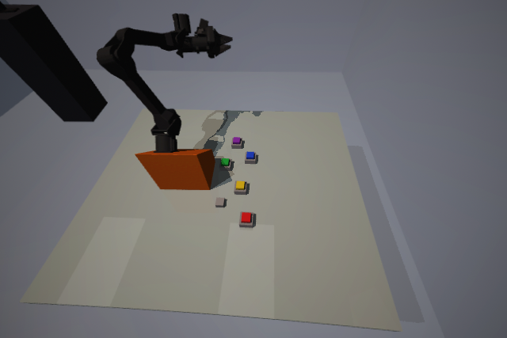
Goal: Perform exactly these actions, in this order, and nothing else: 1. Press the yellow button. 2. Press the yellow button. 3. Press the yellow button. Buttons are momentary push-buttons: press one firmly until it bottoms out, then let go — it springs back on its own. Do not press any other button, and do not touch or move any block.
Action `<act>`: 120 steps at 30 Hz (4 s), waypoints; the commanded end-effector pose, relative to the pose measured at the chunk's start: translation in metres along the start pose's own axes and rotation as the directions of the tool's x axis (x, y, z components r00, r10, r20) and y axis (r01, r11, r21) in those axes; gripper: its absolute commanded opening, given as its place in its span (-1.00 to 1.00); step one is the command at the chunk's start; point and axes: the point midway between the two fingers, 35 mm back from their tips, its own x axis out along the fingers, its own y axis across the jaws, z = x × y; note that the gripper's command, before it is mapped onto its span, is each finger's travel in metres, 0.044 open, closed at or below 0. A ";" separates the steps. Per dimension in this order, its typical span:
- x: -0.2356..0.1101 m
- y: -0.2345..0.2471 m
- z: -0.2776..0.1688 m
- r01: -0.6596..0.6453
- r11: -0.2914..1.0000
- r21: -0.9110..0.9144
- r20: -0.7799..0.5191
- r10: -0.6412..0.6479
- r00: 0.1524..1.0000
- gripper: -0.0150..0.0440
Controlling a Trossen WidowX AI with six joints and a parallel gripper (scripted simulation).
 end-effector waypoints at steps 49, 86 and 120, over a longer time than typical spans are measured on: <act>-0.014 -0.188 -0.502 0.267 0.721 0.639 -0.761 0.645 0.079 0.60; -0.010 -0.145 -0.549 0.266 0.718 0.643 -0.757 0.648 0.080 -0.42; -0.012 -0.162 -0.530 0.266 0.719 0.642 -0.758 0.648 0.080 -0.42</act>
